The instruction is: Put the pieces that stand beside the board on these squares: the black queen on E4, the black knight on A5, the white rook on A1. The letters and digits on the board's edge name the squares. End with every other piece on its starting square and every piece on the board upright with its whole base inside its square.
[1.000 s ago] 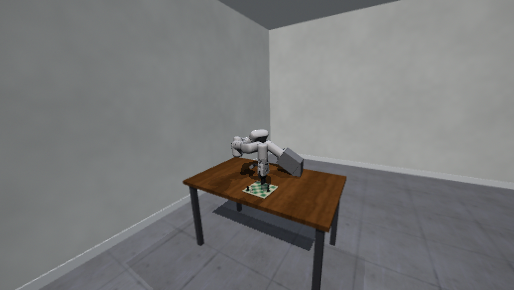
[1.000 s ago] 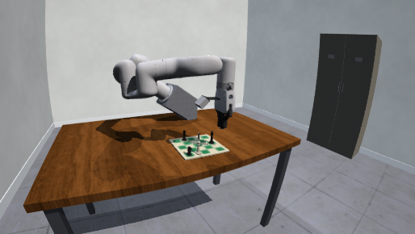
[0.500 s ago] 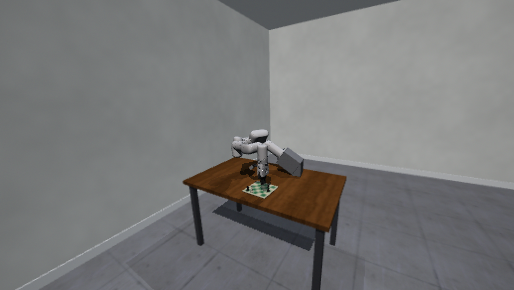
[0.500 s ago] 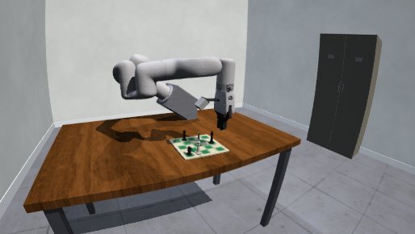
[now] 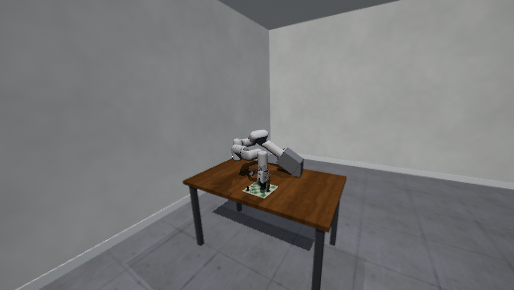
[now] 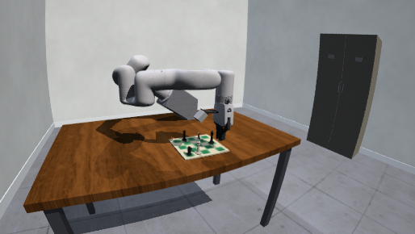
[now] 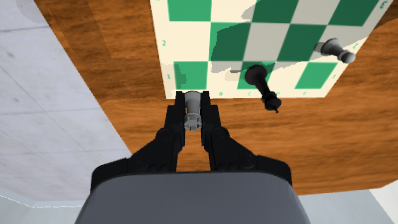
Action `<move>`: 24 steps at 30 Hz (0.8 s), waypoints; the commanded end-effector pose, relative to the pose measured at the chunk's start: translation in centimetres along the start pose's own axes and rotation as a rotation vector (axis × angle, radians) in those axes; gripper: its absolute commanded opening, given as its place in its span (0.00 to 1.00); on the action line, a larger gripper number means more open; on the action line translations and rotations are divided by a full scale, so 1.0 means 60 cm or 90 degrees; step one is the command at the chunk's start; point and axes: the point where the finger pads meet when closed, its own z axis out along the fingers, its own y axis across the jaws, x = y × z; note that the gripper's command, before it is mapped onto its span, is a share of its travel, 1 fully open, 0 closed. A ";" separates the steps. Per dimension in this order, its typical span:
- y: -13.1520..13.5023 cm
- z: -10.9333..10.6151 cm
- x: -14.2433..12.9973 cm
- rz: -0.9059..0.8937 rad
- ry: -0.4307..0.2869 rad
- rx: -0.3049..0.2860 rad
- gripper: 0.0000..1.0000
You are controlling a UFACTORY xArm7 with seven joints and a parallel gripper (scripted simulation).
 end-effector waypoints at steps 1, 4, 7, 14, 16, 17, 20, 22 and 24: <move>-0.004 0.025 -0.003 0.000 -0.003 0.003 0.00; -0.004 0.042 -0.003 0.000 -0.003 0.003 0.00; -0.004 0.054 -0.003 0.000 -0.003 0.003 0.00; -0.004 0.060 -0.003 0.000 -0.003 0.003 0.00; -0.004 0.060 -0.003 0.000 -0.003 0.003 0.00; -0.004 0.060 -0.003 0.000 -0.003 0.003 0.00; -0.004 0.060 -0.003 0.000 -0.003 0.003 0.00; -0.004 0.060 -0.003 0.000 -0.003 0.003 0.00; -0.004 0.060 -0.003 0.000 -0.003 0.003 0.00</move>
